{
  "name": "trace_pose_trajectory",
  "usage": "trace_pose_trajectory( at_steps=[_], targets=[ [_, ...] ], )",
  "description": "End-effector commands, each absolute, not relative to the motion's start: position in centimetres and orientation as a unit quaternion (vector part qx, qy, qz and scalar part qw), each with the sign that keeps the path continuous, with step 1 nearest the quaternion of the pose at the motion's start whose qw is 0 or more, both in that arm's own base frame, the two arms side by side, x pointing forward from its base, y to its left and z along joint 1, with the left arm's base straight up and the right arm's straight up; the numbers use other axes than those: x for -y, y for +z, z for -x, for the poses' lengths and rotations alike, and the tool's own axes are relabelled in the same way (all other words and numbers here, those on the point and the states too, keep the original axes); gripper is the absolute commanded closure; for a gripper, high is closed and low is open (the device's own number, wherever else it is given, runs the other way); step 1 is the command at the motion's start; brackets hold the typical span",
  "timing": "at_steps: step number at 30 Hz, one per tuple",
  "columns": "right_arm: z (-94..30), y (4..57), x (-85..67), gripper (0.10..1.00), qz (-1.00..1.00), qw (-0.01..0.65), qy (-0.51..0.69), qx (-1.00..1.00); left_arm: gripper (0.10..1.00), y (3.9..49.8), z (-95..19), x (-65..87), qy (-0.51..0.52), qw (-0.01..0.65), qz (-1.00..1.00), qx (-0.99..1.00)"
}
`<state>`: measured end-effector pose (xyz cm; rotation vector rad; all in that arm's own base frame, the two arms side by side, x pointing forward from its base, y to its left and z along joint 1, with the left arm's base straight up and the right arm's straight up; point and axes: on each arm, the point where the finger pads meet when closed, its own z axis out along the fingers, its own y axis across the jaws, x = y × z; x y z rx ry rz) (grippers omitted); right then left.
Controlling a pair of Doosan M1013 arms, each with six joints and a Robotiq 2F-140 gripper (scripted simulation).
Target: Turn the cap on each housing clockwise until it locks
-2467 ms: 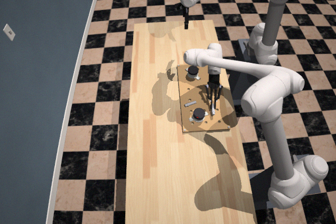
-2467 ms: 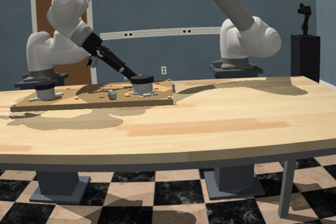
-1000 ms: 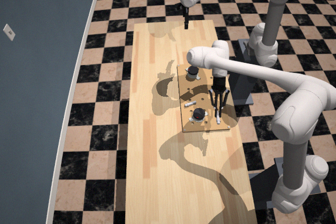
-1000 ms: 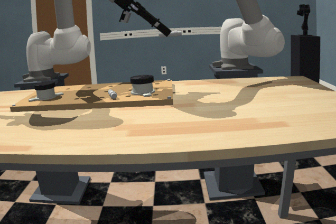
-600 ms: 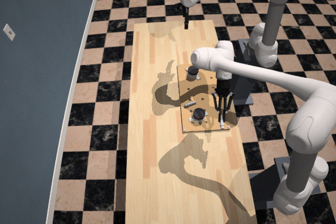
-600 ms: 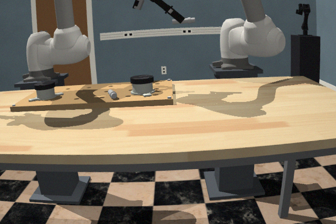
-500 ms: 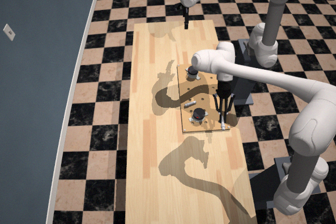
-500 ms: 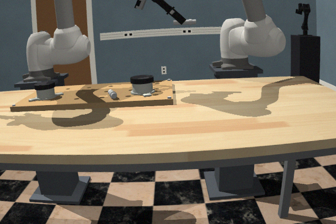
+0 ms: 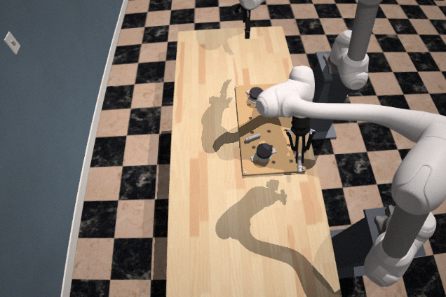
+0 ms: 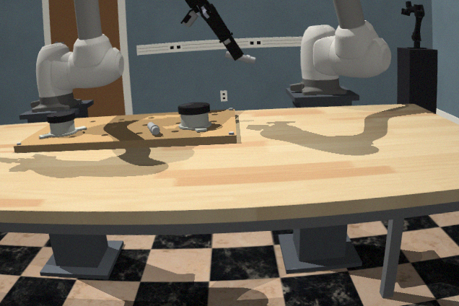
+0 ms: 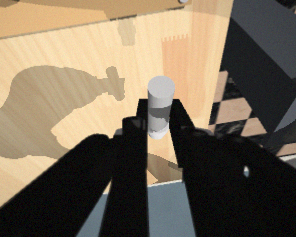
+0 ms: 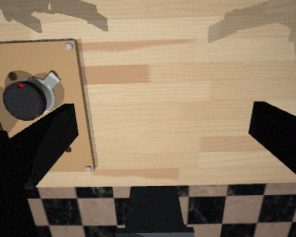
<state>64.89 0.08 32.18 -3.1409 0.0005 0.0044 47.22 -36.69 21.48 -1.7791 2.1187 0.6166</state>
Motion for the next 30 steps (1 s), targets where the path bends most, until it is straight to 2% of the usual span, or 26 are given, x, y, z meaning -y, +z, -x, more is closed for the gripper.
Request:
trace_pose_trajectory(
  at_steps=[1, 5, 7, 19, 24, 30],
  targets=[
    [-64.9, 32.2, -0.1, 0.098, 1.0, 0.001, 0.001, 0.0, 0.999, 19.4, -45.8, 37.9, 0.192, 0.109, 0.622, -0.751],
    [-64.9, 32.2, -0.1, 0.098, 1.0, 0.001, 0.001, 0.0, 0.999, 17.4, -44.2, 39.5, 0.162, 0.061, 0.627, -0.76],
    [-64.9, 32.2, -0.1, 0.098, 1.0, 0.001, 0.001, 0.0, 0.999, 17.4, -44.2, 39.5, 0.162, 0.061, 0.627, -0.76],
    [-64.9, 32.2, -0.1, 0.098, 1.0, 0.001, 0.001, 0.0, 0.999, 13.3, -39.9, 46.1, 0.038, -0.087, 0.657, -0.748],
    [-64.9, 32.2, -0.1, 0.098, 1.0, 0.001, 0.001, 0.0, 0.999, 13.3, -39.9, 46.0, 0.041, -0.085, 0.656, -0.749],
    [-64.9, 32.2, -0.1, 0.098, 1.0, 0.001, 0.001, 0.0, 0.999, 12.7, -39.2, 49.2, -0.034, -0.145, 0.681, -0.717]
  ],
)
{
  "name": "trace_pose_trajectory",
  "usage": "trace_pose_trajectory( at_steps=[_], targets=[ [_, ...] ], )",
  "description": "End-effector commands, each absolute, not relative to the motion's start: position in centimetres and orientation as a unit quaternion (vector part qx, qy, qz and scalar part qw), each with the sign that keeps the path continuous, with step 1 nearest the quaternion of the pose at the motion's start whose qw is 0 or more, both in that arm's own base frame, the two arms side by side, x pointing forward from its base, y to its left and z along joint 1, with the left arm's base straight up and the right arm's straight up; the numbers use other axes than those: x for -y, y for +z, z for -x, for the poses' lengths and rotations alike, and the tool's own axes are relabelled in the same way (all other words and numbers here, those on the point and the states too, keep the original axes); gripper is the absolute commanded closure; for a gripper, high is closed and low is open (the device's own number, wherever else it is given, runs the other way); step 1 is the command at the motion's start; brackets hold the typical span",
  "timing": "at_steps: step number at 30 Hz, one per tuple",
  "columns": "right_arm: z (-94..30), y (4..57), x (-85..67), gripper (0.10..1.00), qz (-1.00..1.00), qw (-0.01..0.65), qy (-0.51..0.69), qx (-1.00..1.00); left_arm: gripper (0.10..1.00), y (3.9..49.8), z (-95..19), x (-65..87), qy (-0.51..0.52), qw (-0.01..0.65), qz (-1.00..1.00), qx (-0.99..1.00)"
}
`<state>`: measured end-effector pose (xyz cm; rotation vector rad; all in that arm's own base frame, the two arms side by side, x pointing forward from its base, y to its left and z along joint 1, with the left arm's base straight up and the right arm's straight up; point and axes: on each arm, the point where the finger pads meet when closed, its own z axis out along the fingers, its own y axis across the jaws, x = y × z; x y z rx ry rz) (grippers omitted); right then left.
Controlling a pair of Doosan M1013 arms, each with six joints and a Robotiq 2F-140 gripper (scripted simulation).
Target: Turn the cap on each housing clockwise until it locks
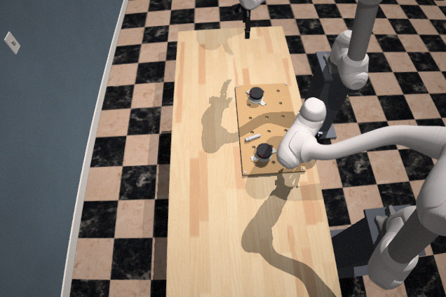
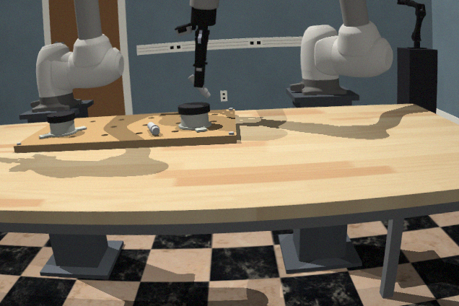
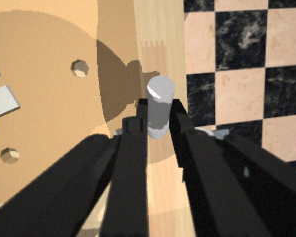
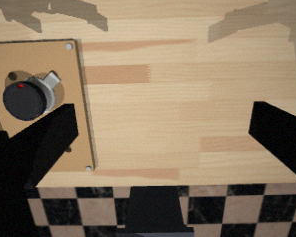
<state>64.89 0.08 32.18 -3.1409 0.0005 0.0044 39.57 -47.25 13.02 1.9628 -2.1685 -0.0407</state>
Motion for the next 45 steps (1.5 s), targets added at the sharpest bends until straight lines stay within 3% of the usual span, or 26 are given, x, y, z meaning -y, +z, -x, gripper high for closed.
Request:
trace_pose_trajectory(
  at_steps=[1, 24, 45],
  targets=[
    [-64.9, 32.2, -0.1, 0.098, 1.0, 0.001, 0.001, 0.0, 0.999, 12.7, -39.2, 49.6, 0.048, 0.154, -0.686, 0.709],
    [-64.9, 32.2, -0.1, 0.098, 1.0, 0.001, 0.001, 0.0, 0.999, 13.4, -42.9, 51.8, 0.205, 0.209, -0.757, 0.584],
    [-64.9, 32.2, -0.1, 0.098, 1.0, 0.001, 0.001, 0.0, 0.999, 13.3, -48.1, 47.3, 0.298, 0.184, -0.818, 0.457]
  ],
)
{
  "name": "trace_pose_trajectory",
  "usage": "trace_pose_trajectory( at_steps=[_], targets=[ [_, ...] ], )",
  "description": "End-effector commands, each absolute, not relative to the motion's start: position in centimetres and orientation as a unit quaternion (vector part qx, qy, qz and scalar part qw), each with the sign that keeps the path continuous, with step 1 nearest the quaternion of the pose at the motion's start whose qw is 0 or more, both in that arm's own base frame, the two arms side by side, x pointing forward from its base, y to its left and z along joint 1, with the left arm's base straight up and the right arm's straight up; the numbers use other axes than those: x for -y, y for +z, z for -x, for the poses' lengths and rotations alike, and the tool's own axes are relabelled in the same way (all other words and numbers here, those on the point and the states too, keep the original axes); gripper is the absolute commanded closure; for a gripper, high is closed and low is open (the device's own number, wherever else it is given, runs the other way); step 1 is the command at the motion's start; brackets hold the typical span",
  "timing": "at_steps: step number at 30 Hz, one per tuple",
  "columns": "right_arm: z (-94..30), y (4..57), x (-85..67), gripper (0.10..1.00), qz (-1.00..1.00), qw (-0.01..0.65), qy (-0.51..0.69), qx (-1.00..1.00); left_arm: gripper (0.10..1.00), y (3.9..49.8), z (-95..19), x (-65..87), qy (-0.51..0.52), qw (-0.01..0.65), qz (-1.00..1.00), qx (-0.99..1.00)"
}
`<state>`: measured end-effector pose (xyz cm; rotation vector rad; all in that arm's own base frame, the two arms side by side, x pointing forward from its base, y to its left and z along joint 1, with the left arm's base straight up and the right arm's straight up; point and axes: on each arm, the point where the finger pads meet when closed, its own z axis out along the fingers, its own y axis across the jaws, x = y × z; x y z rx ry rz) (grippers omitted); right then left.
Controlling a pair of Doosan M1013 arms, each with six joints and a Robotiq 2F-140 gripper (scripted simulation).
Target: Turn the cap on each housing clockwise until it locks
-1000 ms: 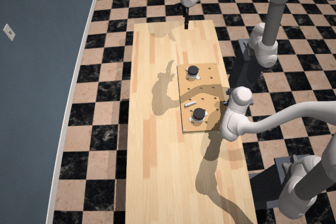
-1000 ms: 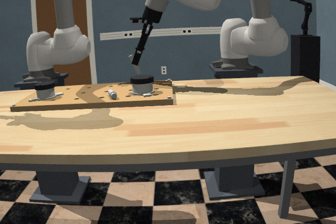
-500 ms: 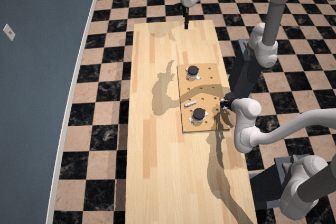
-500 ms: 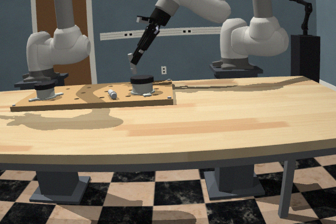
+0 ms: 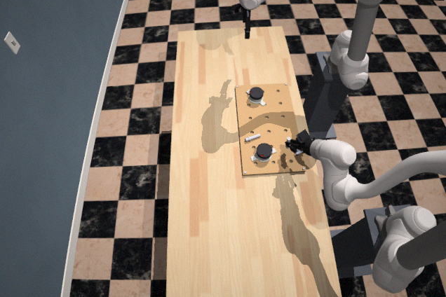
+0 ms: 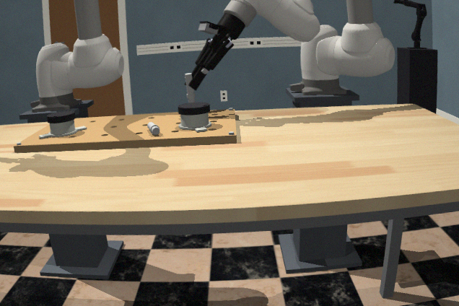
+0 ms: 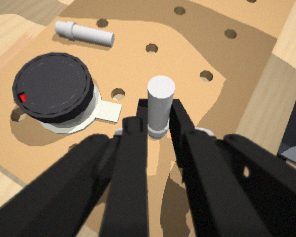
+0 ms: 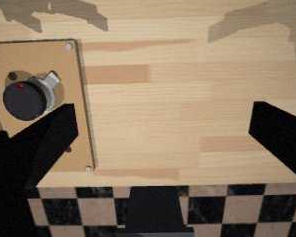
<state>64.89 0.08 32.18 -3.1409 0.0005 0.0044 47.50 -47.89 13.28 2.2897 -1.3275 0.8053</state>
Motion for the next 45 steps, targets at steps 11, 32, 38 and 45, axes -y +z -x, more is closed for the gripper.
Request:
trace_pose_trajectory(
  at_steps=[11, 32, 38, 45],
  targets=[
    [-64.9, 32.2, -0.1, 0.098, 1.0, 0.001, 0.001, 0.0, 0.999, 12.8, -50.2, 43.3, 0.327, 0.156, -0.844, 0.395],
    [-64.9, 32.2, -0.1, 0.098, 1.0, 0.001, 0.001, 0.0, 0.999, 12.4, -51.2, 41.8, 0.336, 0.147, -0.851, 0.377],
    [-64.9, 32.2, -0.1, 0.098, 1.0, 0.001, 0.001, 0.0, 0.999, 12.3, -51.4, 41.8, 0.336, 0.147, -0.851, 0.376],
    [-64.9, 32.2, -0.1, 0.098, 1.0, 0.001, 0.001, 0.0, 0.999, 12.3, -51.7, 41.8, 0.337, 0.148, -0.85, 0.376]
  ],
)
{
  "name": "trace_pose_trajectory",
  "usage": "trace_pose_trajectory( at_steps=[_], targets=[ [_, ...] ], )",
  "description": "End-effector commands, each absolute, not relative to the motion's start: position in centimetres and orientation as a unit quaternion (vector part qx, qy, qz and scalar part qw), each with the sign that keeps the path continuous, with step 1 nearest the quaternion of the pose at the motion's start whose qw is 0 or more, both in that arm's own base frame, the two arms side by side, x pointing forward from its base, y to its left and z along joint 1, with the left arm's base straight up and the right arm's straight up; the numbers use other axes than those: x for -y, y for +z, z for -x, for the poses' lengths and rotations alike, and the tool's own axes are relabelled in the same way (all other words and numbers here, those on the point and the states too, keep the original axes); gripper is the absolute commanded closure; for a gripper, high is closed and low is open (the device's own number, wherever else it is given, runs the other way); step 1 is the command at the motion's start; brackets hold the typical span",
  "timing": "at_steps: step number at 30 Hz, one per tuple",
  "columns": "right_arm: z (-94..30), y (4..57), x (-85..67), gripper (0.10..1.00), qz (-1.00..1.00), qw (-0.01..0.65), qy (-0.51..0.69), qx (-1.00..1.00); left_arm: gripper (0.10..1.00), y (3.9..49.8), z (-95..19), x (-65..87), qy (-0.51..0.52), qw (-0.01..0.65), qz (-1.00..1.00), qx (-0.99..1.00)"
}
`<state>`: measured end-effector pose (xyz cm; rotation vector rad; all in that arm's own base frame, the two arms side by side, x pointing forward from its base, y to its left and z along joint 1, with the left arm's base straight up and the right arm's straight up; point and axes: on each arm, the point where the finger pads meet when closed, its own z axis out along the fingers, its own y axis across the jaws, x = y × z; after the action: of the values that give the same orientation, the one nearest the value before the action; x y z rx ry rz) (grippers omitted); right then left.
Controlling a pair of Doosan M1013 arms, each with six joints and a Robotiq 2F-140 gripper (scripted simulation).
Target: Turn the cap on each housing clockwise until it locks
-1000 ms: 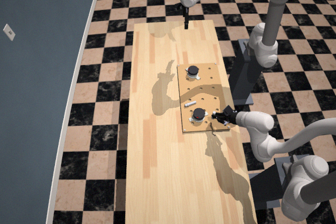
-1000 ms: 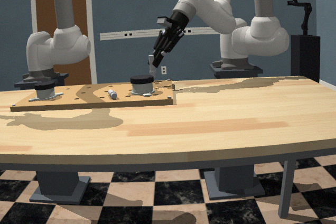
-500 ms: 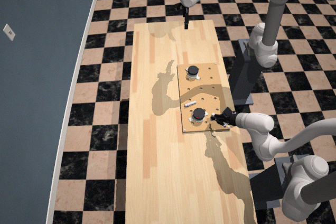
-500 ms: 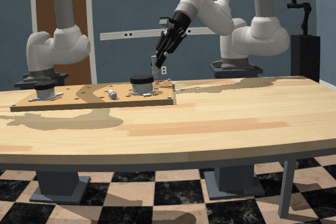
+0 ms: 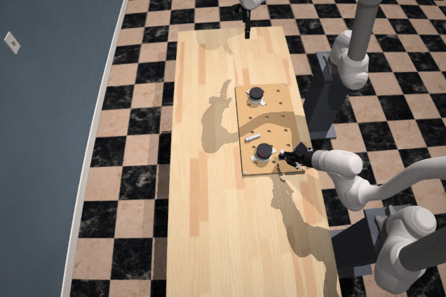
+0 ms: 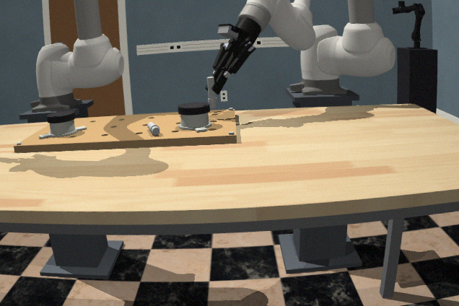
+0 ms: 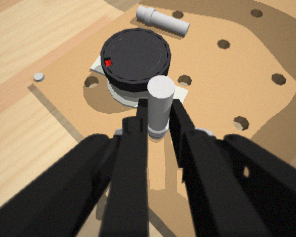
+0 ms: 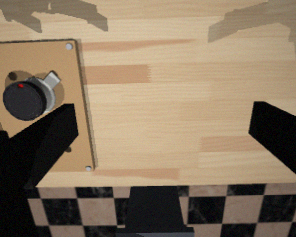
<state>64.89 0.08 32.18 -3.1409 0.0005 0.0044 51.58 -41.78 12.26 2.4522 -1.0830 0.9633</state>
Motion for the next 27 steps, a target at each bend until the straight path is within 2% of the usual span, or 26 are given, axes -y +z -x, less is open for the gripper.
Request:
trace_pose_trajectory(
  at_steps=[1, 27],
  targets=[
    [-64.9, 32.2, -0.1, 0.098, 1.0, 0.001, 0.001, 0.0, 0.999, 12.3, -51.7, 41.8, 0.338, 0.148, -0.85, 0.376],
    [-64.9, 32.2, -0.1, 0.098, 1.0, 0.001, 0.001, 0.0, 0.999, 12.0, -52.7, 41.7, 0.343, 0.149, -0.849, 0.374]
  ],
)
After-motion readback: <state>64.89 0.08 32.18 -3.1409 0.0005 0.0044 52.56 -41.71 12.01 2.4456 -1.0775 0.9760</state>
